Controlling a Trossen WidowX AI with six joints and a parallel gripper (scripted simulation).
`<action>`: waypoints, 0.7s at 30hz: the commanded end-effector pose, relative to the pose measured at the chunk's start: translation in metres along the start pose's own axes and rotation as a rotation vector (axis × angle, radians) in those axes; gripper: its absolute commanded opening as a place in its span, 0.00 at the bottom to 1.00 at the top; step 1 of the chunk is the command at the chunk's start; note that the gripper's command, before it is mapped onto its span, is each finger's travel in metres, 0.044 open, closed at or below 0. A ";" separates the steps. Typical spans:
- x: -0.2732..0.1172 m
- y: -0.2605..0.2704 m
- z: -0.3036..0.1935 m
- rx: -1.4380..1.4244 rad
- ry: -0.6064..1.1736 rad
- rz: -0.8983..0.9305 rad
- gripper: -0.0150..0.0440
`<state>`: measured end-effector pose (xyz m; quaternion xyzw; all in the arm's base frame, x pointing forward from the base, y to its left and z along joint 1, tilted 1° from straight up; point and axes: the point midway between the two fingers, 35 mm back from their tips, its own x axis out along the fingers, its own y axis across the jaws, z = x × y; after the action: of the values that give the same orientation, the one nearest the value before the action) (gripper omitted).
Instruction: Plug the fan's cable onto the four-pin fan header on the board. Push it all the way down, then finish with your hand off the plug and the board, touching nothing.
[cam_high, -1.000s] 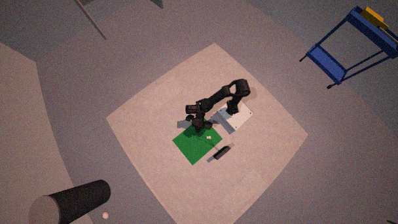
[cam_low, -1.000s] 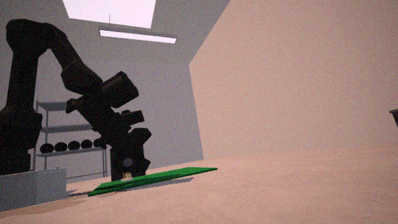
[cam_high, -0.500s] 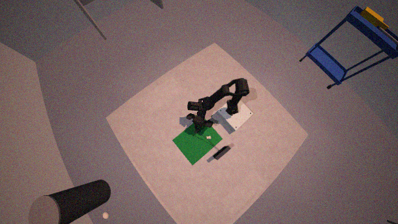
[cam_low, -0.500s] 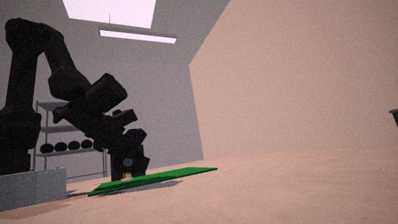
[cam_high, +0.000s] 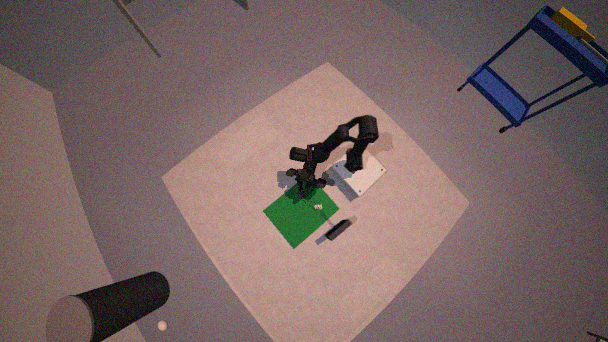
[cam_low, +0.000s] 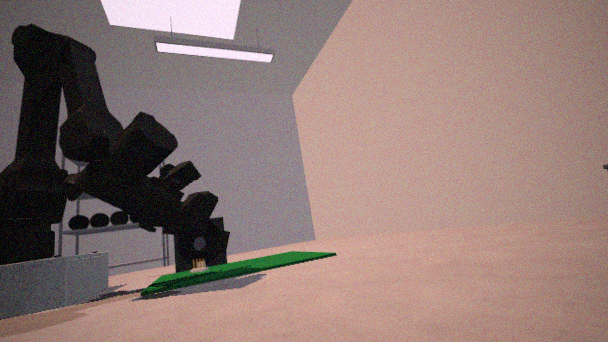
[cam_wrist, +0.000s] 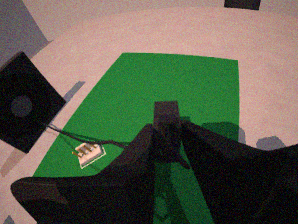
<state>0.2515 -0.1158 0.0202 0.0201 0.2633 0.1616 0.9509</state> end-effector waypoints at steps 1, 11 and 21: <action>-0.004 0.004 -0.002 -0.014 -0.044 0.001 0.25; -0.013 0.009 -0.001 -0.050 -0.138 -0.005 0.25; -0.023 0.016 0.000 -0.091 -0.227 -0.012 0.25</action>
<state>0.2327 -0.1108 0.0319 -0.0019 0.1633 0.1633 0.9730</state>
